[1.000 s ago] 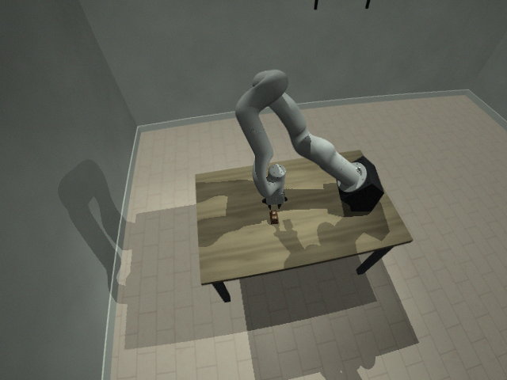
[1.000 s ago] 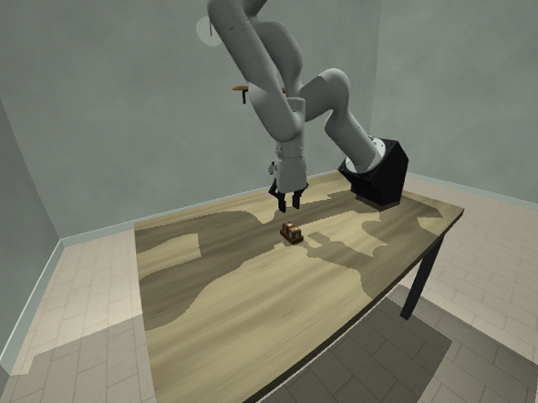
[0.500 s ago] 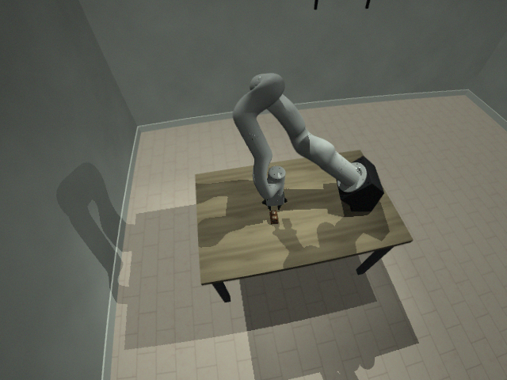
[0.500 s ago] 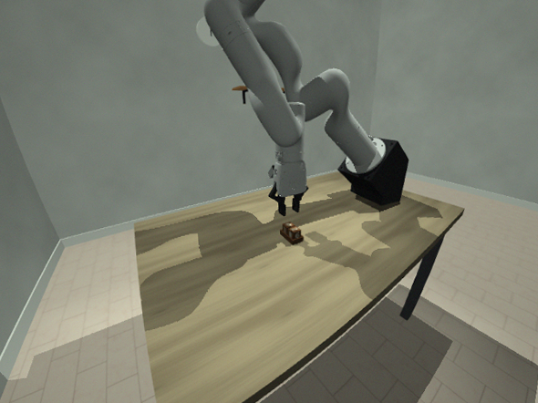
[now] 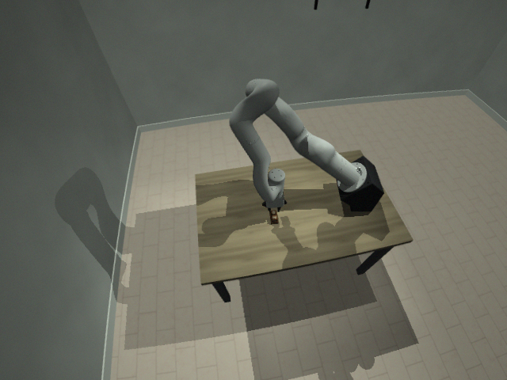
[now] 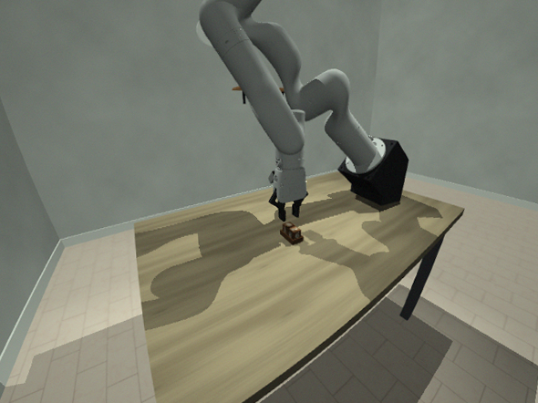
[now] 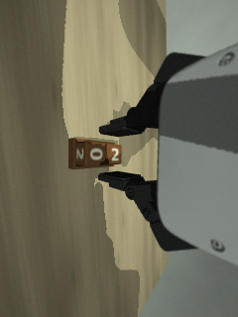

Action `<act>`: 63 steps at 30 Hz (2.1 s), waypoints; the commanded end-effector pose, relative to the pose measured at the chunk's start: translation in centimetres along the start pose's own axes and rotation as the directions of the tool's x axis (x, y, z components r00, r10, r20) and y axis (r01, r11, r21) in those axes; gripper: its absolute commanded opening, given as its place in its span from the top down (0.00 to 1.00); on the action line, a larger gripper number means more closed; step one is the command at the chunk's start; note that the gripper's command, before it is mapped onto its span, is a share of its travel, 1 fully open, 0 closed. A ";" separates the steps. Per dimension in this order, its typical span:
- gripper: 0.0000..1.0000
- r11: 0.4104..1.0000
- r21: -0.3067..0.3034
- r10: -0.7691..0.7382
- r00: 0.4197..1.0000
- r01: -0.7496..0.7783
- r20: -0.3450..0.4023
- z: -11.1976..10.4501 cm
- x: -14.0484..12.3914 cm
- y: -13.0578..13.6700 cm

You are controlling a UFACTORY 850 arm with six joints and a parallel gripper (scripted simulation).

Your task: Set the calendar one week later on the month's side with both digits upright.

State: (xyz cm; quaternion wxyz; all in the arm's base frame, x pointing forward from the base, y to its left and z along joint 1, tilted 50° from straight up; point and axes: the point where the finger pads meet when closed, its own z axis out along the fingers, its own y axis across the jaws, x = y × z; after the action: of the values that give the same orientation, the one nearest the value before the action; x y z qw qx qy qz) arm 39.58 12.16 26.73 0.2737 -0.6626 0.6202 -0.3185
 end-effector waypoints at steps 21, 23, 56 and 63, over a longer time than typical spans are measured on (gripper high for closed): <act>0.51 1.000 0.002 0.000 1.000 0.000 0.001 1.7 0.0 -0.1; 0.51 1.000 0.002 0.000 1.000 0.000 0.001 1.7 0.0 -0.1; 0.51 1.000 0.002 0.000 1.000 0.000 0.001 1.7 0.0 -0.1; 0.51 1.000 0.002 0.000 1.000 0.000 0.001 1.8 0.0 -0.1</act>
State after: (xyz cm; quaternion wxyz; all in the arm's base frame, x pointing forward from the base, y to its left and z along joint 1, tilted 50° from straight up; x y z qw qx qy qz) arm 40.95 12.11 25.60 0.2744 -0.6625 0.6199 -0.3185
